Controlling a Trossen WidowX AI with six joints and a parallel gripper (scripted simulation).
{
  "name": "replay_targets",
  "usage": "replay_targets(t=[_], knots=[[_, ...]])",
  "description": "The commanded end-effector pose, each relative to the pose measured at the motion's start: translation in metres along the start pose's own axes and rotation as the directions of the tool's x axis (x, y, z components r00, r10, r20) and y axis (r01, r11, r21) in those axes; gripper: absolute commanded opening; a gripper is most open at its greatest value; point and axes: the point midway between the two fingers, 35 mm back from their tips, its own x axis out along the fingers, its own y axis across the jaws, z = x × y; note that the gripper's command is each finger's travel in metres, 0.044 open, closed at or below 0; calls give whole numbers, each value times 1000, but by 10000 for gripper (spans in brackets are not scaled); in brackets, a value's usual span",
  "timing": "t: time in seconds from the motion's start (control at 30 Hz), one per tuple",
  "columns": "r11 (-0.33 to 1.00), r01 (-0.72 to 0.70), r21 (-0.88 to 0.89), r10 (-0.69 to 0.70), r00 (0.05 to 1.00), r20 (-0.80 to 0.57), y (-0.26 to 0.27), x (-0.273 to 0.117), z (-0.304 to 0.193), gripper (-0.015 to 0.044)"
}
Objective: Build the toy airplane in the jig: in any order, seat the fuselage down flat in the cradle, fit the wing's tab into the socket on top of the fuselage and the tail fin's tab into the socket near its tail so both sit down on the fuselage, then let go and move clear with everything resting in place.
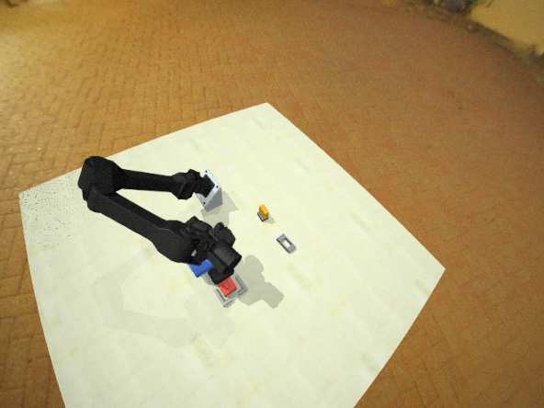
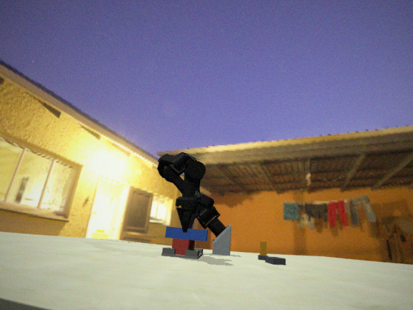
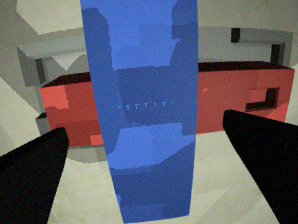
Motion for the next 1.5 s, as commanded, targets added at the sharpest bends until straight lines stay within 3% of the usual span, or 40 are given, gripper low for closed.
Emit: replay_targets(t=[0.0, 0.17, 0.37, 0.5, 0.6, 0.73, 0.93, 1.47], knots=[[1000, 5, 2, -5, 1000, 6, -3, -19, 2, 440], [1000, 7, -1, -7, 1000, 0, 0, -82, 2, 440], [1000, 7, 16, -7, 1000, -1, -3, -84, 1, 440], [938, 7, 346, -7, 1000, -1, -3, -83, 1, 440], [792, 6, 611, -7, 1000, -1, -3, -82, 1, 440], [487, 5, 873, -7, 1000, -1, -3, -81, 1, 440], [-31, 1, 1000, -7, 1000, -1, -4, -79, 0, 440], [-48, 1, 999, -7, 1000, -1, -4, -79, 0, 440]])
